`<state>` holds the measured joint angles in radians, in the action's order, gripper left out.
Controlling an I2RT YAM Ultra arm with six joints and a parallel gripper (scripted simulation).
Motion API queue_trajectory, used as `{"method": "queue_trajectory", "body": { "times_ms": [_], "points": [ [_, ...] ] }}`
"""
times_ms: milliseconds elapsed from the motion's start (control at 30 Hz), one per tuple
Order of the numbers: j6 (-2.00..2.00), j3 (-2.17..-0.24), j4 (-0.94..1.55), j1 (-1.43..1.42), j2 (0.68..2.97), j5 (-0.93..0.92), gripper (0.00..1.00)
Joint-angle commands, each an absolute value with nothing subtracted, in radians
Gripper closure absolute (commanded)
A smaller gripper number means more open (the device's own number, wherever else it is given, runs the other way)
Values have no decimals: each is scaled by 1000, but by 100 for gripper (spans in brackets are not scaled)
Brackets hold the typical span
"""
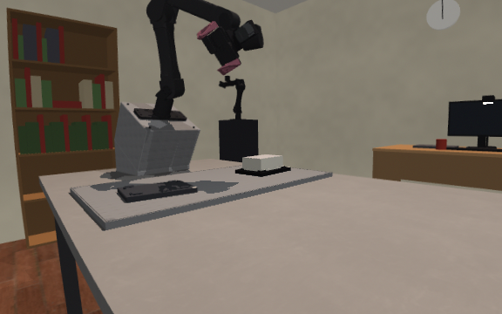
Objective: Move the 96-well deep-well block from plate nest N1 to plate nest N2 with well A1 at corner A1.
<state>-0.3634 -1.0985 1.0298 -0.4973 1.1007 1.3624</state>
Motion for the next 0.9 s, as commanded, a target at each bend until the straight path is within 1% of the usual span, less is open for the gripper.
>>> {"method": "queue_trajectory", "body": {
  "times_ms": [0,533,733,867],
  "points": [
    [-363,-1103,1029,-498,1096,1364,0],
    [-363,-1103,1029,-498,1096,1364,0],
    [-189,-1120,989,-500,1135,1242,0],
    [-137,-1123,969,-509,1174,1196,0]
  ]
}}
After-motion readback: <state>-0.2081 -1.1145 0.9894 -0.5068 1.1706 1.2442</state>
